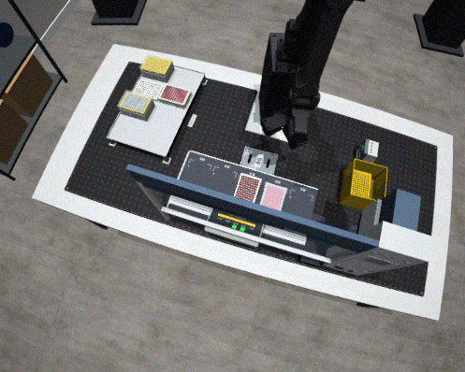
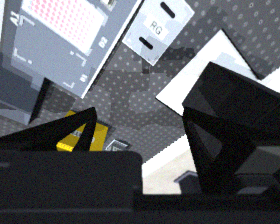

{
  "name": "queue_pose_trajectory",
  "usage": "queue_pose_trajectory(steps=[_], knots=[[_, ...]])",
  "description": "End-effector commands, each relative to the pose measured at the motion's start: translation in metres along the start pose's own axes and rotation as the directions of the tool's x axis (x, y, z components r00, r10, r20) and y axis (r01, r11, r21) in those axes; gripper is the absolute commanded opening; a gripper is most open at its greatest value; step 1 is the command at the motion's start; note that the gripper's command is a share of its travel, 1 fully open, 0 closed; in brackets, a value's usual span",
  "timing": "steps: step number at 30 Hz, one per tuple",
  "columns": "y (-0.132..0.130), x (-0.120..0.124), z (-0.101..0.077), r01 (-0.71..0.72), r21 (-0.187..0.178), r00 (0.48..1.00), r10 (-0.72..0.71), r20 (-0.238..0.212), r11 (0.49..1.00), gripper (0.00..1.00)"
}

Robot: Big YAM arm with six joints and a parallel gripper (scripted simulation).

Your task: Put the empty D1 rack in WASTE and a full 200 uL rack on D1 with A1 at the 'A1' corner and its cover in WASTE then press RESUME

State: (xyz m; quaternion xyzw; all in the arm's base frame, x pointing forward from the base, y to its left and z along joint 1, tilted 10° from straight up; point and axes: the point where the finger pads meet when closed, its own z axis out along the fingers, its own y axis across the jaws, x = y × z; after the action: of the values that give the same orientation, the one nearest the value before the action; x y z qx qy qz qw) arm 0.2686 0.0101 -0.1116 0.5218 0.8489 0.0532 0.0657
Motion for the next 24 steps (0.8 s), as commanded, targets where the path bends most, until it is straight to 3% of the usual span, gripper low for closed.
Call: queue_pose_trajectory(steps=[1,18,24], knots=[[0.014,-0.006,-0.004,0.018,-0.037,1.000,-0.017,0.018,0.999,1.00],[0.014,-0.006,-0.004,0.018,-0.037,1.000,-0.017,0.018,0.999,1.00],[-0.016,-0.028,-0.001,-0.115,-0.018,0.993,0.115,0.007,0.993,1.00]])
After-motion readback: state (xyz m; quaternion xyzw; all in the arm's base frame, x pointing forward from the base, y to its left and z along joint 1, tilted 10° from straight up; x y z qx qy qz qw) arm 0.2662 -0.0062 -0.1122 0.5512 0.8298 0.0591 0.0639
